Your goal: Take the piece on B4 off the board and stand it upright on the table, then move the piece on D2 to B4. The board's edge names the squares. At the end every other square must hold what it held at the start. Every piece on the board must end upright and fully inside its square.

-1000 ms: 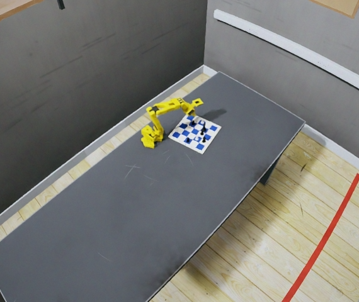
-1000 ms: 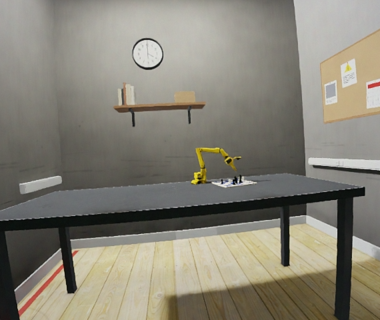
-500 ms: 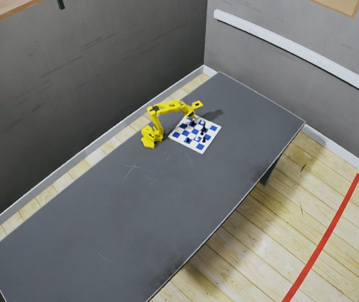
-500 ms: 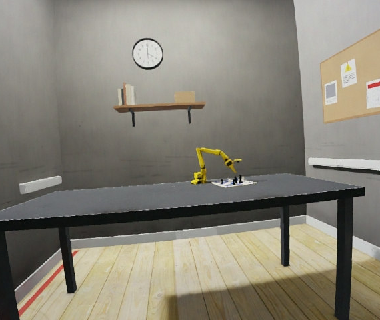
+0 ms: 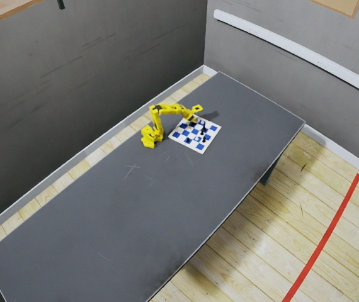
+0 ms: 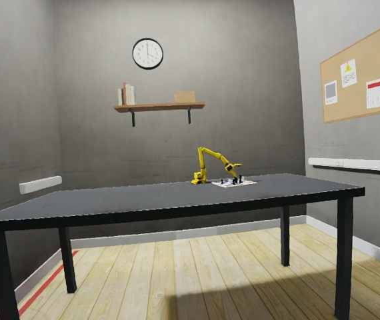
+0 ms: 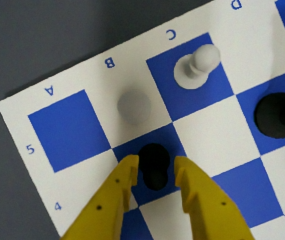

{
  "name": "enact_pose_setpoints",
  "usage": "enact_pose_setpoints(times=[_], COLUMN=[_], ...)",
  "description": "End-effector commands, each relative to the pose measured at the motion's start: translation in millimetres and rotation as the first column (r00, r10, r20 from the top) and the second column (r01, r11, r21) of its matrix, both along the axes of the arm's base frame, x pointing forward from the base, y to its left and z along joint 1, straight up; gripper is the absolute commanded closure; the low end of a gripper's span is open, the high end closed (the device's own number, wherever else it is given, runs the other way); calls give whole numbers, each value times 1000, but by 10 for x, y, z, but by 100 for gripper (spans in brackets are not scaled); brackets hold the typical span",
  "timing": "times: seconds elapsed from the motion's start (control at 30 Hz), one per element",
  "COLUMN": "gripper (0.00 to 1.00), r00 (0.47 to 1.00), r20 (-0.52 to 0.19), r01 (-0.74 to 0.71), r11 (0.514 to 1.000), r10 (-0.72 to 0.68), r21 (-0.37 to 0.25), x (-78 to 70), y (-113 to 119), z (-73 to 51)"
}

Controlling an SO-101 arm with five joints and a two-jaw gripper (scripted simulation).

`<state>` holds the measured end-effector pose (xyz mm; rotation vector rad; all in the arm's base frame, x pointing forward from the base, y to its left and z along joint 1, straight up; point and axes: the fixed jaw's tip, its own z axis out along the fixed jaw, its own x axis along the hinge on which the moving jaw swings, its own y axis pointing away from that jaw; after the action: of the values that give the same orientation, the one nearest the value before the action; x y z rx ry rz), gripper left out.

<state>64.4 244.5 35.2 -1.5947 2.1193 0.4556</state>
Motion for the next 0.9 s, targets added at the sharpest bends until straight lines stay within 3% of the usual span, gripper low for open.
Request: enact_pose_setpoints(times=[0.0, 0.87], gripper=[91, 91], r00=[1000, 1000], r20=[-8, -8], r01=[15, 15], r11=[1000, 1000], r10=[-15, -15], r21=[-11, -13], x=[17, -5], y=[-23, -95], z=[-92, -228])
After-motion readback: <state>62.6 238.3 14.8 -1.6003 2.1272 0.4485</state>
